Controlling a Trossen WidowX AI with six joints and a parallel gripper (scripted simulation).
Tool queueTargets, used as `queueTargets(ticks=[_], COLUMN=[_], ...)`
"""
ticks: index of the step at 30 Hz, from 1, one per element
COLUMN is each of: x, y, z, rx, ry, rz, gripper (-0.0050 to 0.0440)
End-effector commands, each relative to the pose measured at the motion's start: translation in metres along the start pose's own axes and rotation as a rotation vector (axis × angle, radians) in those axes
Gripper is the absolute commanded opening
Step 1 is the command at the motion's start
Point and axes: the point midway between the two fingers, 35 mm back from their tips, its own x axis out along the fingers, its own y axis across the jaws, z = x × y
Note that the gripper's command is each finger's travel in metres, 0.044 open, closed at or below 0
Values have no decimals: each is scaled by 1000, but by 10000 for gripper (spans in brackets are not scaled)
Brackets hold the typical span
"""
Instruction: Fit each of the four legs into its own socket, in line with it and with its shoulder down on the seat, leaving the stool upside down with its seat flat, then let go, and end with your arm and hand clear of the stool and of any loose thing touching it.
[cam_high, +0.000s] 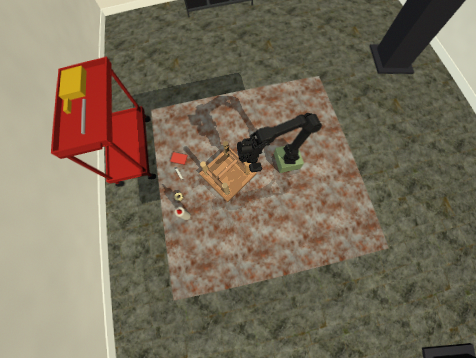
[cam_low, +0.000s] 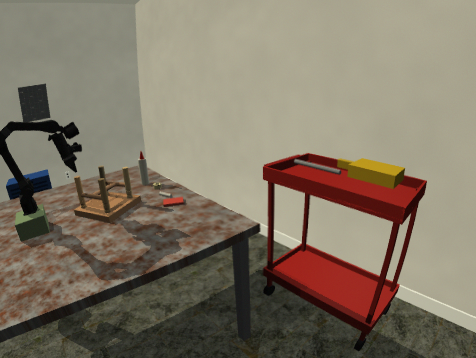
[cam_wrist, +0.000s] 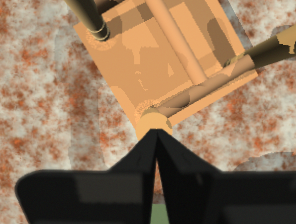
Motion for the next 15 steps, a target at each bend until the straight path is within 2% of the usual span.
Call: queueTargets(ticks=[1,4,9,13,15], x=[-6,-3,-3,5,8], y=[0,3,25,48,54], z=[2,7,59,98,107], rx=[4,-9,-72,-125,-138], ry=[-8,1,15,27,30], rz=[-1,3,21,36,40], gripper=[0,0,0,0,0])
